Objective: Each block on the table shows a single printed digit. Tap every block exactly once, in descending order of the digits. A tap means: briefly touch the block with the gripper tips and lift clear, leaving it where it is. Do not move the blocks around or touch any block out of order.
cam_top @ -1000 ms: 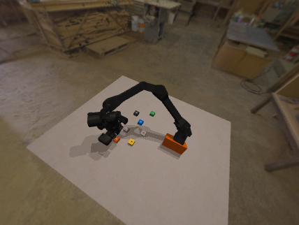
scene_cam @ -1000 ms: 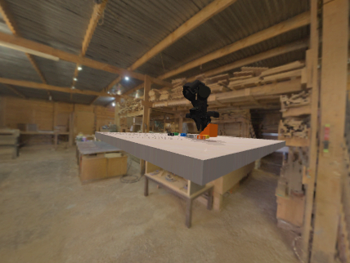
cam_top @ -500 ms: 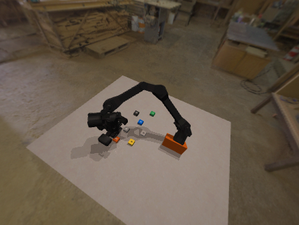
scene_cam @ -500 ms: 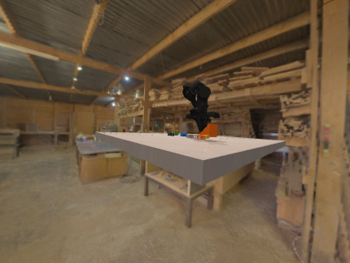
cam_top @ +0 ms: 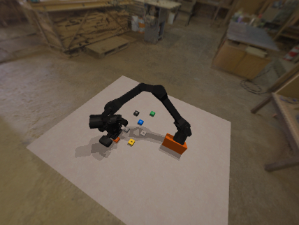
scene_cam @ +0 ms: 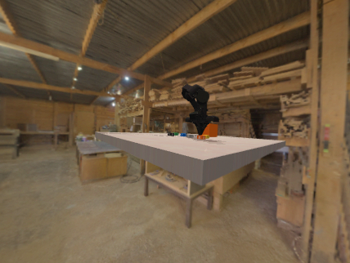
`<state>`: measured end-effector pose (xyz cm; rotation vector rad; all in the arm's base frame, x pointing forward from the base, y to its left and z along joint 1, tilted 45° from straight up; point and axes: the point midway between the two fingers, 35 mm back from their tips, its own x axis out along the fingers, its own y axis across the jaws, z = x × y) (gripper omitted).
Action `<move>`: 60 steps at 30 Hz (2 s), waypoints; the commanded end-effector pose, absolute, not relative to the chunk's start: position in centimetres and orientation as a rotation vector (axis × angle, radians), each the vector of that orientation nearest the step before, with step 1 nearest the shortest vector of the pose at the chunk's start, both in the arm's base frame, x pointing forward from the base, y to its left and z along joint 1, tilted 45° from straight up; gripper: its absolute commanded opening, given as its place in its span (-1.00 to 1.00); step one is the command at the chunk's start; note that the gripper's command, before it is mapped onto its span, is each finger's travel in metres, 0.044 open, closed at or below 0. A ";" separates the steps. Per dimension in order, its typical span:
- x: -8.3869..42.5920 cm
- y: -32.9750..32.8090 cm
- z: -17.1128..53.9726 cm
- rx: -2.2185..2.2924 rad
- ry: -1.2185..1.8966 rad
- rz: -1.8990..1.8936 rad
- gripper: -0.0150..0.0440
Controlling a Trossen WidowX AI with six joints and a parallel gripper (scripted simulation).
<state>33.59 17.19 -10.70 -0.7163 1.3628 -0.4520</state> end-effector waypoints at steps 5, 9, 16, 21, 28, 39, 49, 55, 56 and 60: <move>33.5 16.8 -11.1 -0.726 1.366 -0.454 -0.42; 33.1 18.8 -9.1 -0.725 1.366 -0.453 -0.42; 32.9 20.4 -7.6 -0.724 1.367 -0.451 -0.42; 31.7 24.3 -3.3 -0.724 1.369 -0.450 -0.42; 29.8 24.0 -2.9 -0.724 1.370 -0.449 -0.42; 23.0 21.0 -2.0 -0.727 1.374 -0.450 -0.42; 24.4 15.4 -7.8 -0.728 1.371 -0.452 -0.42; 24.4 15.2 -8.1 -0.728 1.371 -0.452 -0.42; 24.5 15.1 -8.2 -0.728 1.371 -0.452 -0.42; 24.6 14.6 -8.7 -0.728 1.371 -0.453 -0.42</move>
